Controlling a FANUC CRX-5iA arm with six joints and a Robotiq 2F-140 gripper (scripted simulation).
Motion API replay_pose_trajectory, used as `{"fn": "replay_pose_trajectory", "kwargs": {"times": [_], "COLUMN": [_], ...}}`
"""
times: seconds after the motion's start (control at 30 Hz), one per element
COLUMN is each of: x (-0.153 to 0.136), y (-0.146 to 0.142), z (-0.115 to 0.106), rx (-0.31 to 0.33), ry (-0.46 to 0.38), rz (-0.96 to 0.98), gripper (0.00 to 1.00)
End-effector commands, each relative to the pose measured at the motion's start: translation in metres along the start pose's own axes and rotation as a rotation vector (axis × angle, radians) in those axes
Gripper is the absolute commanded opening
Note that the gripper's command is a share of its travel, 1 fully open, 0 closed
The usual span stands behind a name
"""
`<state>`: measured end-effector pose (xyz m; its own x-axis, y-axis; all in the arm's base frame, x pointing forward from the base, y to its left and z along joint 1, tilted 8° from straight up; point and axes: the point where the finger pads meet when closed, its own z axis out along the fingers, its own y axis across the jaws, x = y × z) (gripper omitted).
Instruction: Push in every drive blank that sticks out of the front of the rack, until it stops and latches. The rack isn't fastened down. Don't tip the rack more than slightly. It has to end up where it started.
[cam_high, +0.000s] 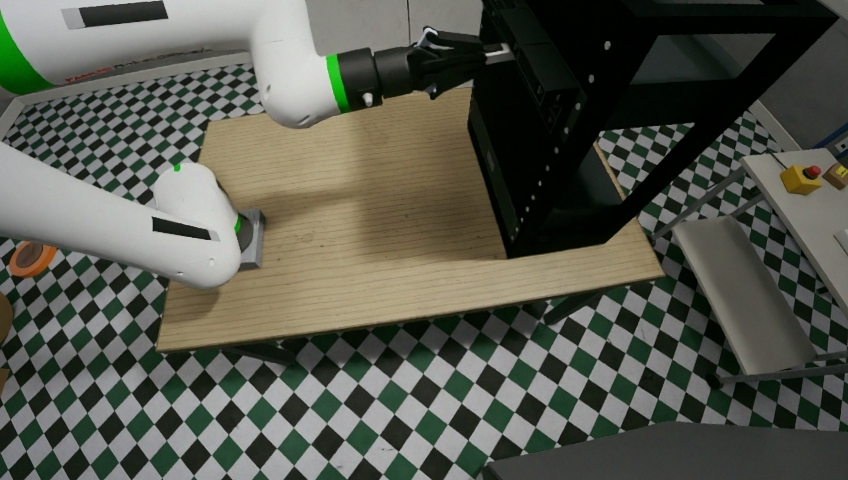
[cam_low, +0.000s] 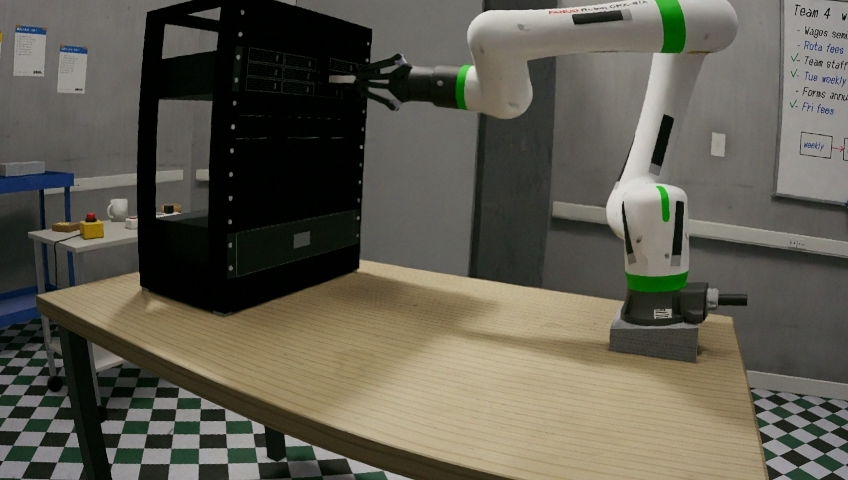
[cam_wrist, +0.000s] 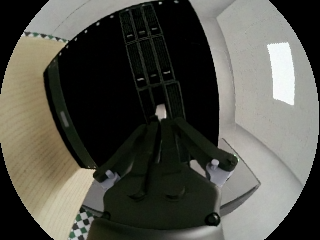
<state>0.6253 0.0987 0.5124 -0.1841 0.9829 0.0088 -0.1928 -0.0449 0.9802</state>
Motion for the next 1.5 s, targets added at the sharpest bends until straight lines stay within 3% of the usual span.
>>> {"fn": "replay_pose_trajectory", "kwargs": {"times": [0.0, 1.47], "x": [0.0005, 0.0003], "y": [0.0018, 0.0016], "z": [0.0004, 0.0065], "rx": [0.055, 0.055], "ry": [-0.064, -0.064], "rz": [-0.019, -0.019], "gripper": [0.10, 0.10]}}
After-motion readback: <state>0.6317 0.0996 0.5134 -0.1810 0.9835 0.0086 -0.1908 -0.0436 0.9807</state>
